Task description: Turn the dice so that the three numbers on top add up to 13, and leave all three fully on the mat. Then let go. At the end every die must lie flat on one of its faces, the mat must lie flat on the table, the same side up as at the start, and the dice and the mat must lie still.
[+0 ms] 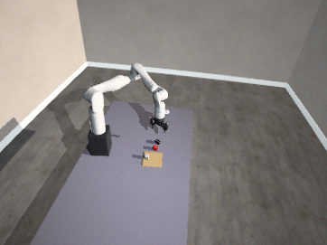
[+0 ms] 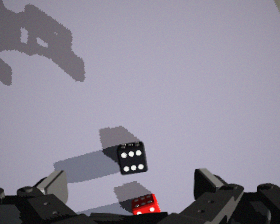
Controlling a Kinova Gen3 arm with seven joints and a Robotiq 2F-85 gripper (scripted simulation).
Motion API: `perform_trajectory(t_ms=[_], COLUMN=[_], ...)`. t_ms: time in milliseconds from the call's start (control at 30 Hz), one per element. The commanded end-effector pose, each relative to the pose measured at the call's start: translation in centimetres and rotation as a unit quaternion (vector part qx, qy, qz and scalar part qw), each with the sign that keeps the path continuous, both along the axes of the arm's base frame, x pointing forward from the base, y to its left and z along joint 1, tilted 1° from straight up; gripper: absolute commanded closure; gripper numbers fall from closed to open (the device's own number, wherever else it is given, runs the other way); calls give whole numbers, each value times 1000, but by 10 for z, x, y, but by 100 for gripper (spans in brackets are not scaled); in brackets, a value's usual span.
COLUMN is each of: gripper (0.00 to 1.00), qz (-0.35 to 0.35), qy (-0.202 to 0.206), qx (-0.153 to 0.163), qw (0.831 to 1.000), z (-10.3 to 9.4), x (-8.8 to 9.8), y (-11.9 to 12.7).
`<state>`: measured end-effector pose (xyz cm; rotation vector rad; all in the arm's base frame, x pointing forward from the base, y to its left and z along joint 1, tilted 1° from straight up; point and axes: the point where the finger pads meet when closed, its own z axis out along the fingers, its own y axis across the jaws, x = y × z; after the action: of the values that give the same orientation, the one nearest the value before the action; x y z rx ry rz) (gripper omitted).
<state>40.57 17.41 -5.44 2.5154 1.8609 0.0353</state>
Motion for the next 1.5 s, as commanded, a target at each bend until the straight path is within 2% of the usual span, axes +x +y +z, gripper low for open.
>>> perform_trajectory(t_ms=[0,200,400,467,767,933,1467], gripper=[0,0,0,0,0,0,0], qz=[-22,-104,-203,-203,-356,-392,-439], qy=[0,0,1,1,2,2,2], qx=[1,3,5,5,9,10,12], qw=[1000,995,979,979,934,920,898], z=[0,-3,-6,-6,-12,-13,-15], x=[0,0,0,0,0,0,0], y=[0,-1,-3,-3,-5,-5,-6])
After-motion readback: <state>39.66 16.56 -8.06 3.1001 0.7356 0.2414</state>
